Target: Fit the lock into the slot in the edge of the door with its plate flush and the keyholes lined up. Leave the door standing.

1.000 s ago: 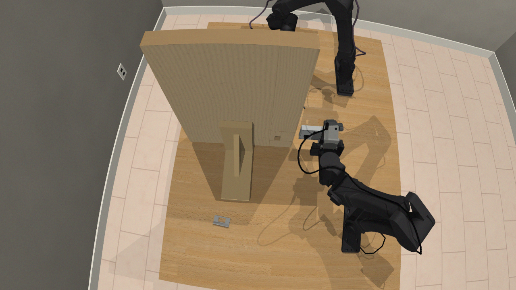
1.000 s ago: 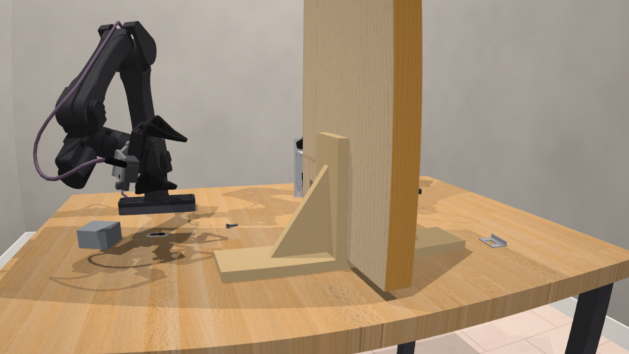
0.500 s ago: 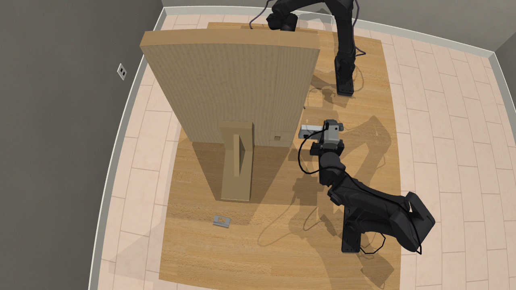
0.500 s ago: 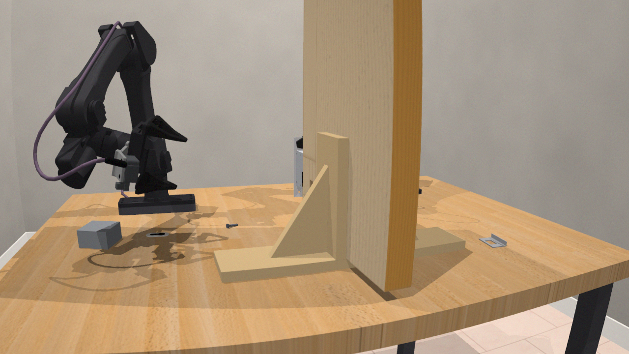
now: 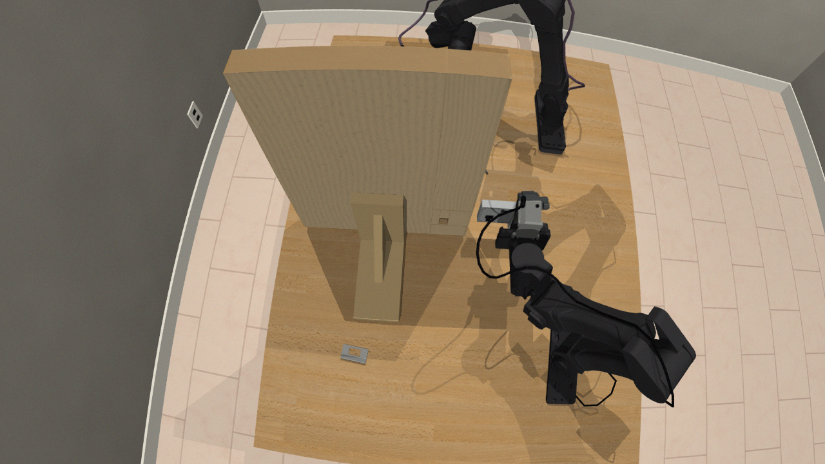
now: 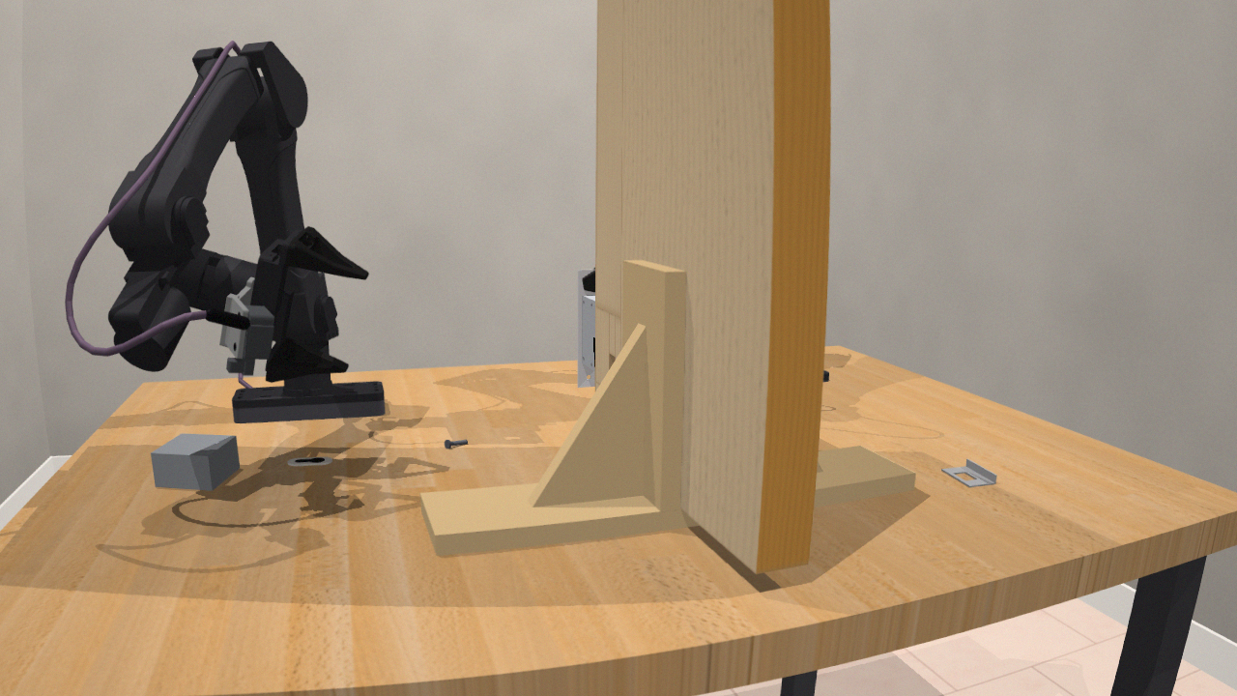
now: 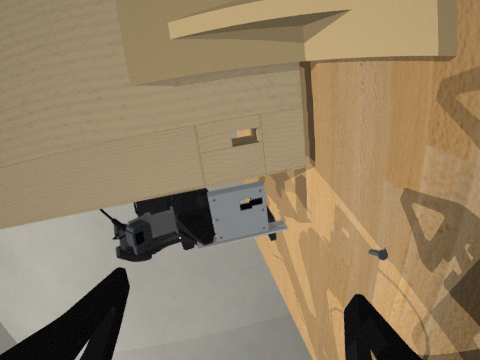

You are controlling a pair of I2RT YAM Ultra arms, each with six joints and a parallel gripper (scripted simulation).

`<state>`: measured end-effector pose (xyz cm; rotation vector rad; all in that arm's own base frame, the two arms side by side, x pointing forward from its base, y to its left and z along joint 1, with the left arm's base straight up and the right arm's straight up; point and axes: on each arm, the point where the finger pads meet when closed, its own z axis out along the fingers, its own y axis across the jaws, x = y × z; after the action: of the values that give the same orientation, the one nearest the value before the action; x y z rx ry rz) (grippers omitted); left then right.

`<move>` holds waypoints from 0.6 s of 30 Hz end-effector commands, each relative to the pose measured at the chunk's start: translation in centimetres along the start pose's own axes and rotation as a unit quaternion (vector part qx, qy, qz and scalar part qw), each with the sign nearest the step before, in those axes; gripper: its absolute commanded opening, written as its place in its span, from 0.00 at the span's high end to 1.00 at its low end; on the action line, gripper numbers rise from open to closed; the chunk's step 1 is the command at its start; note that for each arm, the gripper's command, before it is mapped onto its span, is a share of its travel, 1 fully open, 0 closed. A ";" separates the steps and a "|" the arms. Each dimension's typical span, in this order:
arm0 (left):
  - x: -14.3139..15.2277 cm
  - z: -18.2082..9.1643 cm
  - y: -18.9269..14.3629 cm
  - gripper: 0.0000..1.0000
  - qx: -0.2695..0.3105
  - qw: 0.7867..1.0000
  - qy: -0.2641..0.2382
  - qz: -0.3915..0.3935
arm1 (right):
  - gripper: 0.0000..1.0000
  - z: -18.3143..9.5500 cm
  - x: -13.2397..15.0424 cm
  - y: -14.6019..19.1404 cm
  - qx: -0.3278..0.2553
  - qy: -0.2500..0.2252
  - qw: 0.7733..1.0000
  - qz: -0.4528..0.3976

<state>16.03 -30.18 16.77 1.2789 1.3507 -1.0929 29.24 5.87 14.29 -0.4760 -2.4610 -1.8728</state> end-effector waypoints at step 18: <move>-4.4 0.1 0.0 1.00 0.002 0.997 -0.052 0.059 | 0.00 -0.3 -0.7 1.0 -0.007 -0.008 1.000 -0.019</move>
<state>16.09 -30.23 16.90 1.2785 1.3489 -1.0925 29.24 5.87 14.29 -0.4760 -2.4610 -1.8728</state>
